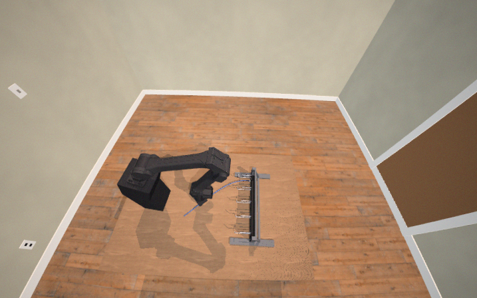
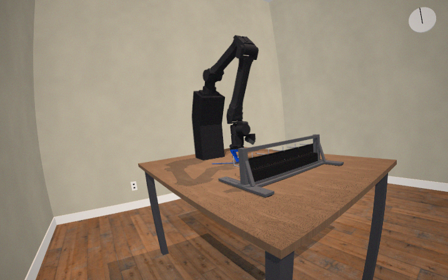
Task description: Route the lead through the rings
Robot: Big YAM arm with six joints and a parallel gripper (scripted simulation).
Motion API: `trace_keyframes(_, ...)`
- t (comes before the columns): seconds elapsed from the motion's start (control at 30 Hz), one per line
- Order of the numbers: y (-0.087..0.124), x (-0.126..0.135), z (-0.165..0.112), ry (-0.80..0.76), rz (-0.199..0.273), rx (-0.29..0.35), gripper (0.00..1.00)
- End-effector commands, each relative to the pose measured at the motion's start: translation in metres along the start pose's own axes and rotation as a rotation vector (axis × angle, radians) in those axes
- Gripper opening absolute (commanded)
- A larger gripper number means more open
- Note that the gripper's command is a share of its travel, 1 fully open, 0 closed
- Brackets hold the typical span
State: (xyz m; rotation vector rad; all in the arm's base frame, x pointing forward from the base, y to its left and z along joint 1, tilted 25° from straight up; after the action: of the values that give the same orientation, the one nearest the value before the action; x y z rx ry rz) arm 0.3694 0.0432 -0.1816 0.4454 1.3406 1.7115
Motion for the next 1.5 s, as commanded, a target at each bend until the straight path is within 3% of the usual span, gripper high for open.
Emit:
trace_keyframes(0.0, 0.004, 0.000, -0.010, -0.011, 0.005, 0.009, 0.32)
trace_keyframes(0.77, 0.000, -0.009, 0.005, -0.011, -0.015, -0.026, 0.32)
trace_keyframes(1.47, -0.008, -0.007, 0.002, -0.009, -0.011, -0.019, 0.32)
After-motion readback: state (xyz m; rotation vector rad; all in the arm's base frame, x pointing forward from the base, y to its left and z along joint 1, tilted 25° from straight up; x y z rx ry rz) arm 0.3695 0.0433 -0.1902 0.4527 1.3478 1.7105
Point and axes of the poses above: the point where the finger pads meet when closed, its own y axis back along the fingers, its own x axis across the jaws, z = x × y, the point moved 9 cm from there along y, back along the fingers, and after that the axes turned 15 degrees about -y, right-handed, at the moved point
